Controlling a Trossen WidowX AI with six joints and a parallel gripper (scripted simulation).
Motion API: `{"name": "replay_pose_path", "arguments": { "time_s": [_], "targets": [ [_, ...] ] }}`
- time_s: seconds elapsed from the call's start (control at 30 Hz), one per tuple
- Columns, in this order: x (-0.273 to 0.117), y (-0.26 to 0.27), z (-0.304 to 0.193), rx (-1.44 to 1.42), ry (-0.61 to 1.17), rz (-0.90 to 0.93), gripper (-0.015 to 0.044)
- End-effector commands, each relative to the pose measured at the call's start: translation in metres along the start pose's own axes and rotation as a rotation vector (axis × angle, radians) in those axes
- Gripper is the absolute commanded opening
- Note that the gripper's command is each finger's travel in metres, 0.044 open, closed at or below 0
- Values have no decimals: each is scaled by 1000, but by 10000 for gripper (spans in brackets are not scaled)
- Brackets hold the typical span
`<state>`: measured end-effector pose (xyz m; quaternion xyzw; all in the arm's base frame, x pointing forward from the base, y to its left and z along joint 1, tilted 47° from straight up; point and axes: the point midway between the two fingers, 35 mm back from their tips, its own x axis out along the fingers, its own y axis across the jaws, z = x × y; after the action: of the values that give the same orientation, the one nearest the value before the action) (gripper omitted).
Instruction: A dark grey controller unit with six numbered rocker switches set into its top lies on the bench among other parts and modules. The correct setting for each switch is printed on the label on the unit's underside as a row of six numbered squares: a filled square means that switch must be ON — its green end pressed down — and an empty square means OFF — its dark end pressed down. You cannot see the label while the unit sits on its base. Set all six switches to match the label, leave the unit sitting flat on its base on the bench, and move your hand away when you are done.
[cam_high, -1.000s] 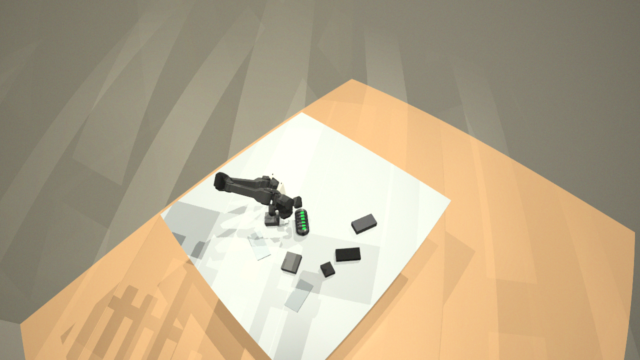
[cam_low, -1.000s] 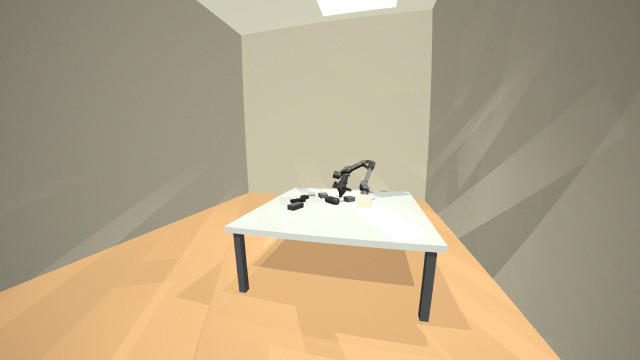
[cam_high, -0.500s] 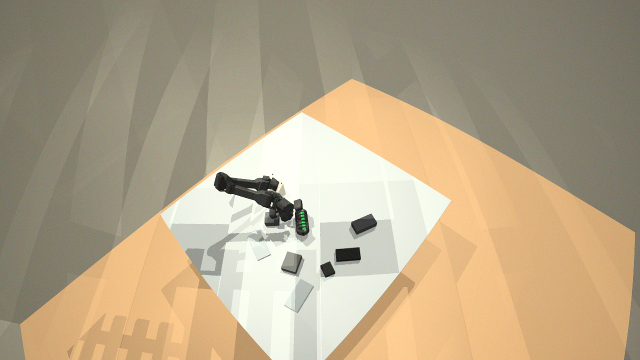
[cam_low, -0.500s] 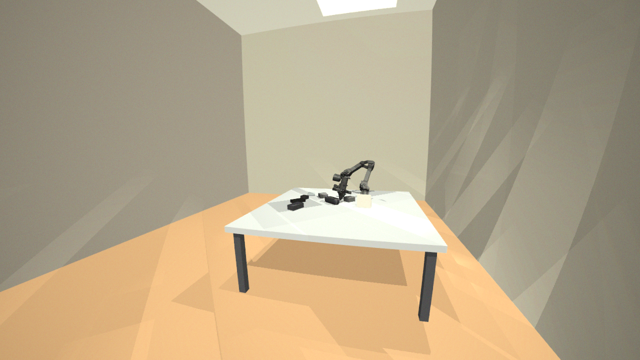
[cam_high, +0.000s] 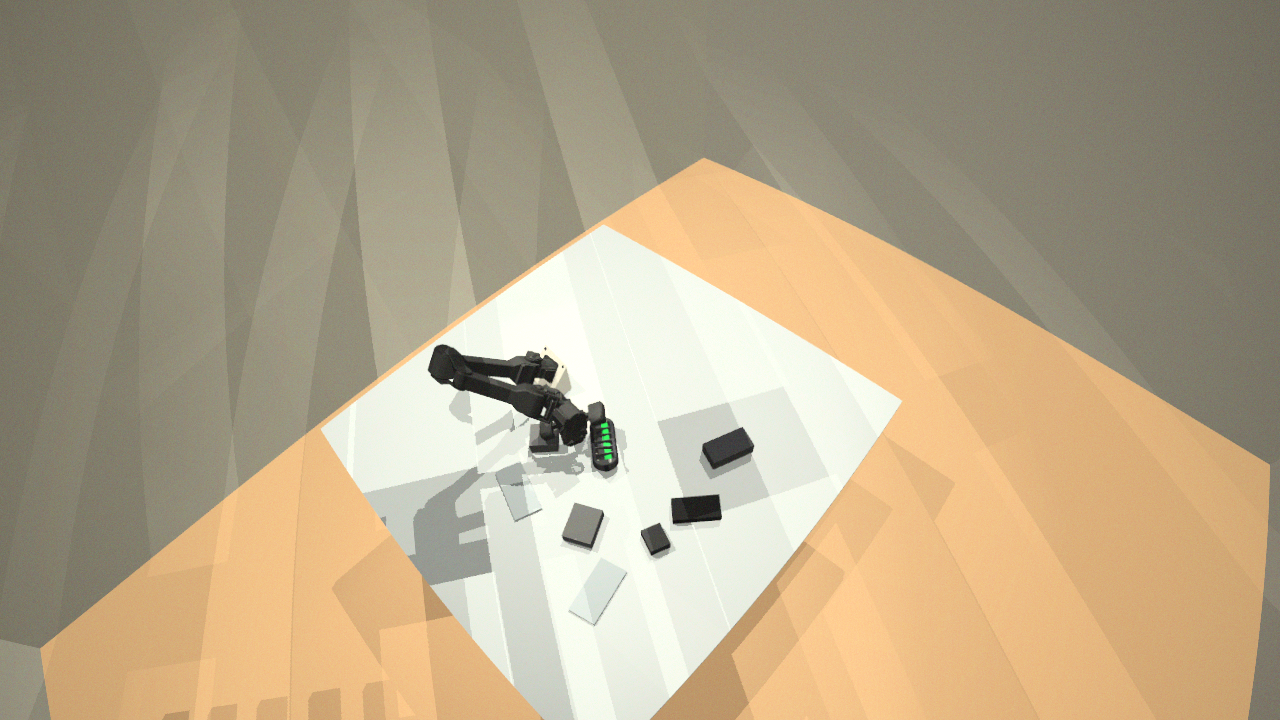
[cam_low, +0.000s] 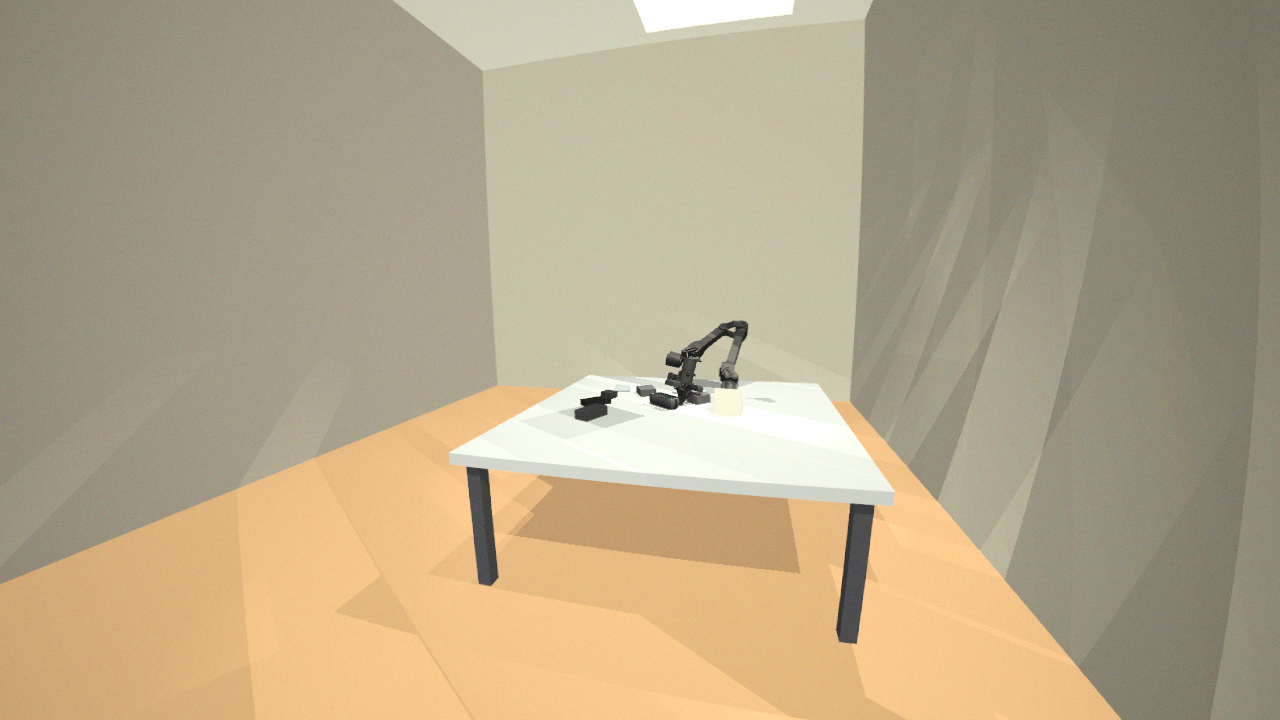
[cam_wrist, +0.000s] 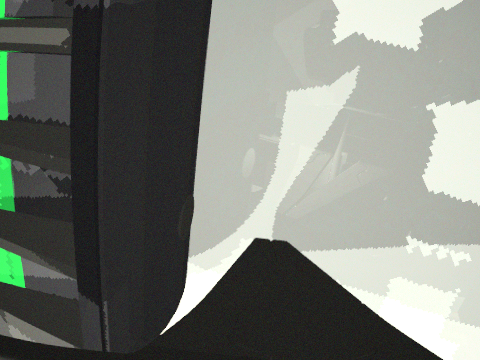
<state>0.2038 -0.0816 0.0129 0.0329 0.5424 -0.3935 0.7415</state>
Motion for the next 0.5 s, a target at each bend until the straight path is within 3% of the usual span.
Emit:
{"name": "replay_pose_path", "arguments": {
  "time_s": [0.0,0.47],
  "targets": [
    [2,1,-1,-8,3,0,0],
    [3,6,-1,-8,3,0,0]
  ]
}}
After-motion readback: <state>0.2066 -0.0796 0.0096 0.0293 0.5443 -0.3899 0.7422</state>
